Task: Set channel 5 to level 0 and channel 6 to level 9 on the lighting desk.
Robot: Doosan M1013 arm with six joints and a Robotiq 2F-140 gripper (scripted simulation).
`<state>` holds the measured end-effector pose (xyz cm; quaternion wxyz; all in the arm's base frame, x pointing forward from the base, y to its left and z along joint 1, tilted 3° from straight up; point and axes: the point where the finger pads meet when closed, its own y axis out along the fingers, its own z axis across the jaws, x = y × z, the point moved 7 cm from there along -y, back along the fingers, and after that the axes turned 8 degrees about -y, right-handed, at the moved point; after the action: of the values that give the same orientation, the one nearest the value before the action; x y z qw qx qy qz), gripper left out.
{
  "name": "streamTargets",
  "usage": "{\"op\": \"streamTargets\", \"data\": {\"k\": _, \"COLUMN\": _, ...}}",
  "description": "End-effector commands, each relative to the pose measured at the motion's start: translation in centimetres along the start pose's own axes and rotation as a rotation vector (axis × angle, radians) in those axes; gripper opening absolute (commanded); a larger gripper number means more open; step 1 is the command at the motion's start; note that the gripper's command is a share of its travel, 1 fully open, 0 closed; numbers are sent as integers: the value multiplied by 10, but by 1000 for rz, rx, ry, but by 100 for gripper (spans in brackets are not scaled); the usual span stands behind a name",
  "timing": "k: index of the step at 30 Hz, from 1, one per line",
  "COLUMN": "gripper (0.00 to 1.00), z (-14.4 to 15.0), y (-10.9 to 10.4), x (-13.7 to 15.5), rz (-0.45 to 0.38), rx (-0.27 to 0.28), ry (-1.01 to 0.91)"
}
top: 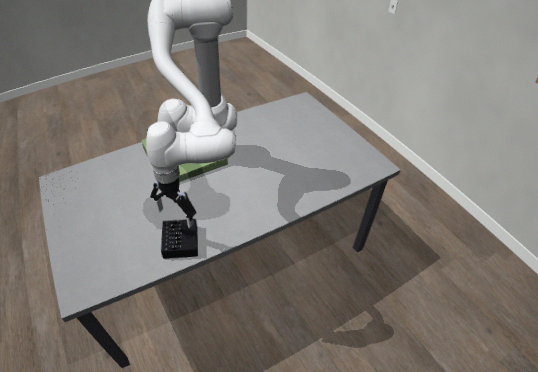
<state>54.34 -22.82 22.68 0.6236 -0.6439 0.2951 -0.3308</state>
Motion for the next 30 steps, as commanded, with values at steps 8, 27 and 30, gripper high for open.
{"op": "streamTargets", "data": {"k": 8, "gripper": 100, "z": 11, "y": 23, "x": 4, "rz": -5, "rx": -1, "ry": -639}}
{"op": "streamTargets", "data": {"k": 27, "gripper": 100, "z": 23, "y": 48, "x": 7, "rz": -11, "rx": -31, "ry": -1769}}
{"op": "streamTargets", "data": {"k": 30, "gripper": 100, "z": 23, "y": 49, "x": 7, "rz": -10, "rx": -26, "ry": -1895}}
